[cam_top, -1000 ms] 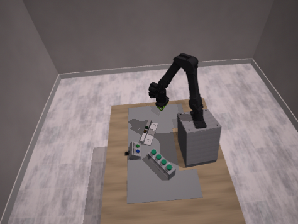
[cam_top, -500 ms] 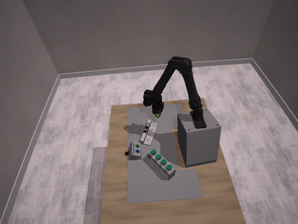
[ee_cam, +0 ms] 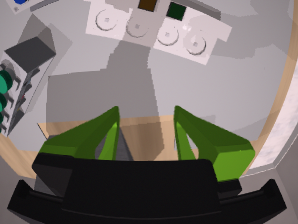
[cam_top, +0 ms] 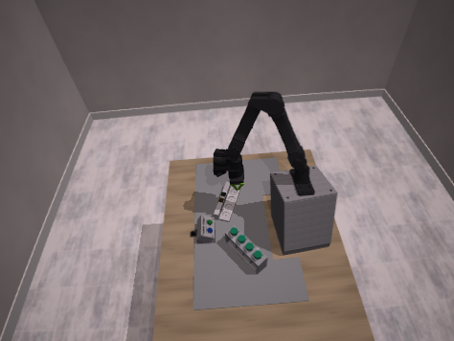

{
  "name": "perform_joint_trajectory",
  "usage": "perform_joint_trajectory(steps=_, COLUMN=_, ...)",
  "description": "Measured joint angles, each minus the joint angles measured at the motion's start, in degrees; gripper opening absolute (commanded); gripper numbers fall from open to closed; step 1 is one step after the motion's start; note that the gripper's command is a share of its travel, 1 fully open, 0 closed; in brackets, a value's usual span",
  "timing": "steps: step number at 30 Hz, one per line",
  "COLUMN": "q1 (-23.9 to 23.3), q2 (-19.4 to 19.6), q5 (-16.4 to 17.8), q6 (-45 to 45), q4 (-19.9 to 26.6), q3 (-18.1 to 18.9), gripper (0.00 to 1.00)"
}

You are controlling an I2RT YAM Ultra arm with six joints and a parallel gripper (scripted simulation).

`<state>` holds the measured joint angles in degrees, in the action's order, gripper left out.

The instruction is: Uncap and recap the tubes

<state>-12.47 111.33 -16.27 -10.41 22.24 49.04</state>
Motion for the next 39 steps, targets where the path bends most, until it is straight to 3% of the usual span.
perform_joint_trajectory(steps=25, q1=18.27, q2=10.34, q5=-1.05, q6=-7.52, q4=-2.27, q3=2.47, gripper=0.49)
perform_joint_trajectory(steps=30, q1=23.96, q2=13.62, q5=-0.94, q6=-7.63, q4=-2.86, q3=3.06, gripper=0.49)
perform_joint_trajectory(steps=39, q1=24.26, q2=13.55, q5=-1.09, q6=-9.07, q4=-2.91, q3=3.43, gripper=0.49)
